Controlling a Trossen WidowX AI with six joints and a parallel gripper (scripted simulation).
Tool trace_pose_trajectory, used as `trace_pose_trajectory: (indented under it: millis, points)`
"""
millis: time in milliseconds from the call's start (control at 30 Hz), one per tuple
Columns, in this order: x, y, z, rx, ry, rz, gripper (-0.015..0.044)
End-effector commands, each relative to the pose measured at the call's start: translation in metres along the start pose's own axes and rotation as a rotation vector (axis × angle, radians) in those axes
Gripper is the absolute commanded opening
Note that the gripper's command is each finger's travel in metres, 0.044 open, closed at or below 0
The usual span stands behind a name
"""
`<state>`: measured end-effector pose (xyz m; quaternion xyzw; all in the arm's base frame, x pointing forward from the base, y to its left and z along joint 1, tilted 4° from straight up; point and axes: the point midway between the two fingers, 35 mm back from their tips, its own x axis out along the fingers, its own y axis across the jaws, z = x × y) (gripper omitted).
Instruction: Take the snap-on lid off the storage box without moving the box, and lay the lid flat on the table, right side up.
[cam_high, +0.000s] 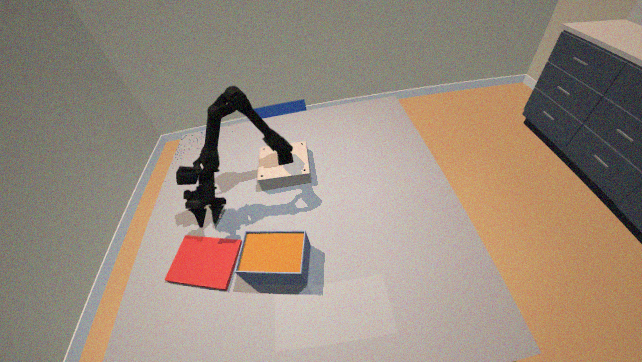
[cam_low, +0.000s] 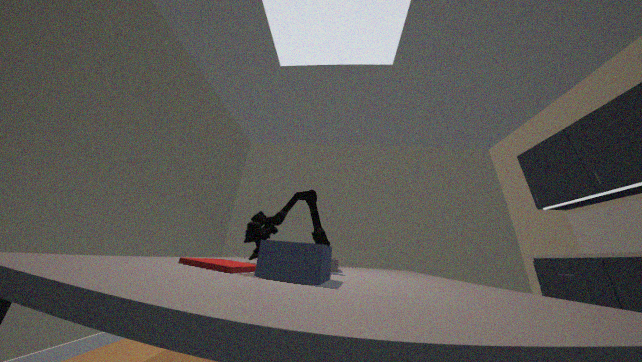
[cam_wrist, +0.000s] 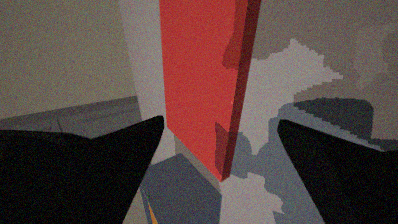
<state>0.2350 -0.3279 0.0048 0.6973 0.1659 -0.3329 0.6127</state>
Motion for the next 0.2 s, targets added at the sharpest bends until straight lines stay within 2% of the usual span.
trace_pose_trajectory:
  millis: [0, 167]
  points:
    - [-0.0070, -0.0056, -0.0005, -0.003, 0.001, 0.000, 0.0440]
    - [-0.0146, -0.0122, -0.0004, -0.003, 0.001, -0.001, 0.0440]
